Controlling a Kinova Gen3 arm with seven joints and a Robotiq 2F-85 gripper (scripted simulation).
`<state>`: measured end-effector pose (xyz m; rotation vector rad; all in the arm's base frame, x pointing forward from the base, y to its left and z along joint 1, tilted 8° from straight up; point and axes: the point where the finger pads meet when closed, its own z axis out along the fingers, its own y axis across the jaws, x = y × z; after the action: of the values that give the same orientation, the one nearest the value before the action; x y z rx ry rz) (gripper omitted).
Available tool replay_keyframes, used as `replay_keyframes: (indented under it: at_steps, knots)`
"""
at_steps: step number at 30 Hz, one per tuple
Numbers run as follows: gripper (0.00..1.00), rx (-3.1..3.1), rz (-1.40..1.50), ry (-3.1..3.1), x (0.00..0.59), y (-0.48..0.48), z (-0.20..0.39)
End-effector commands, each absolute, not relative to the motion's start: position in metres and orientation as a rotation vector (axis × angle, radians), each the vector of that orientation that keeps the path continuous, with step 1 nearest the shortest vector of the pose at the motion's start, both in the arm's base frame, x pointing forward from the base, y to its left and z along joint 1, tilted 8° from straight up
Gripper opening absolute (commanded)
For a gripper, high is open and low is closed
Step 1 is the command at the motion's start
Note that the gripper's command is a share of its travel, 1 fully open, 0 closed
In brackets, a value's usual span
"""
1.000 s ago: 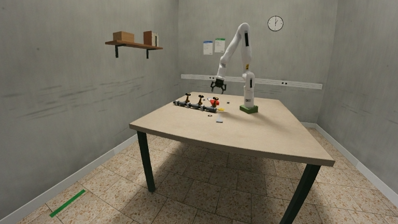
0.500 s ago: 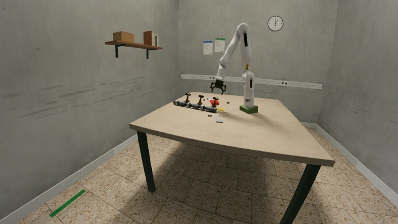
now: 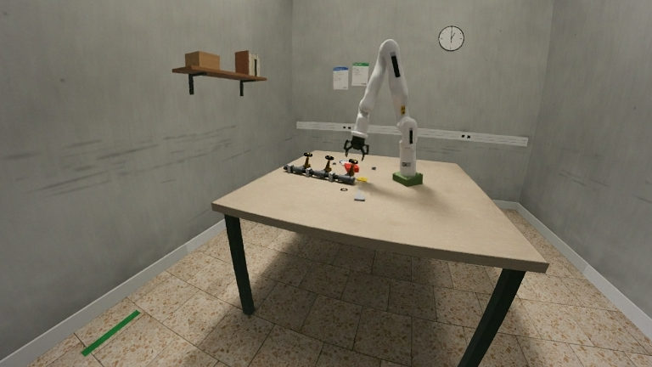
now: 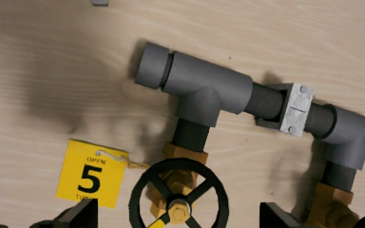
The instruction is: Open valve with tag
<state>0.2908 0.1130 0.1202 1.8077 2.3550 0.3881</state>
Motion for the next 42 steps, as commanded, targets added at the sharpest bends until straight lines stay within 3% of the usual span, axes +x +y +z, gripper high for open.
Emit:
replay_keyframes:
  at_steps: [1, 20, 21, 42]
  knots:
    - [1.0, 1.807, 0.391, 2.355, 0.292, 0.114, 0.116]
    - [1.0, 1.807, 0.391, 2.355, 0.297, 0.116, 0.1]
    - [0.64, 1.807, 0.391, 2.355, 0.297, 0.116, 0.1]
    - [0.64, 1.807, 0.391, 2.355, 0.297, 0.116, 0.1]
